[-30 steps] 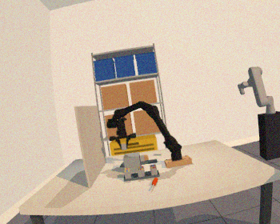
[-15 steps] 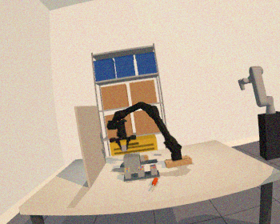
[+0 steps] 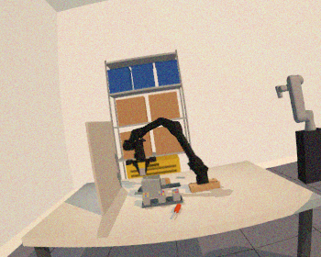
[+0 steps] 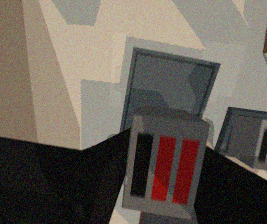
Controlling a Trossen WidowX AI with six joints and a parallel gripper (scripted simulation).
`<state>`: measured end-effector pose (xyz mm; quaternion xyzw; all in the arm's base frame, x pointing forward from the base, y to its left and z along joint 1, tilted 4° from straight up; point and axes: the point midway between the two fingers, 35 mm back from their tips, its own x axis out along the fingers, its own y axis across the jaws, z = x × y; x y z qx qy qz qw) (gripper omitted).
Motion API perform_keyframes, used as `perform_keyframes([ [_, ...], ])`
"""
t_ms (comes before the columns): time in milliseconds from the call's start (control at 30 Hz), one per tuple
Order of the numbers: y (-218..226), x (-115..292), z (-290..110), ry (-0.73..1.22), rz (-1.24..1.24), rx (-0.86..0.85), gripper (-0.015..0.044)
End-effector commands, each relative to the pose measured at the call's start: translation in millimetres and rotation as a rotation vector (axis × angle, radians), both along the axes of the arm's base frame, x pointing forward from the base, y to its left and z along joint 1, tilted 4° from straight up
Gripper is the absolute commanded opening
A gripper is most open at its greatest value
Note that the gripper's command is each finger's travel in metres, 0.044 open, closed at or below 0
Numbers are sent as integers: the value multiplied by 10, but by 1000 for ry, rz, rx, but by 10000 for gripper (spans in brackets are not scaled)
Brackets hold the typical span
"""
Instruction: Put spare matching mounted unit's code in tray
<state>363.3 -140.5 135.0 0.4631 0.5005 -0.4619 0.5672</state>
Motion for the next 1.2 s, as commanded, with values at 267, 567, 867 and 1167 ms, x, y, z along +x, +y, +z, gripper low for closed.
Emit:
perform_keyframes([
  [267,-9,0,-95,3,2,-2,0],
  [567,-12,2,-158,3,2,-2,0],
  [867,-15,2,-221,3,2,-2,0],
  [1167,-17,1,-285,3,2,-2,0],
])
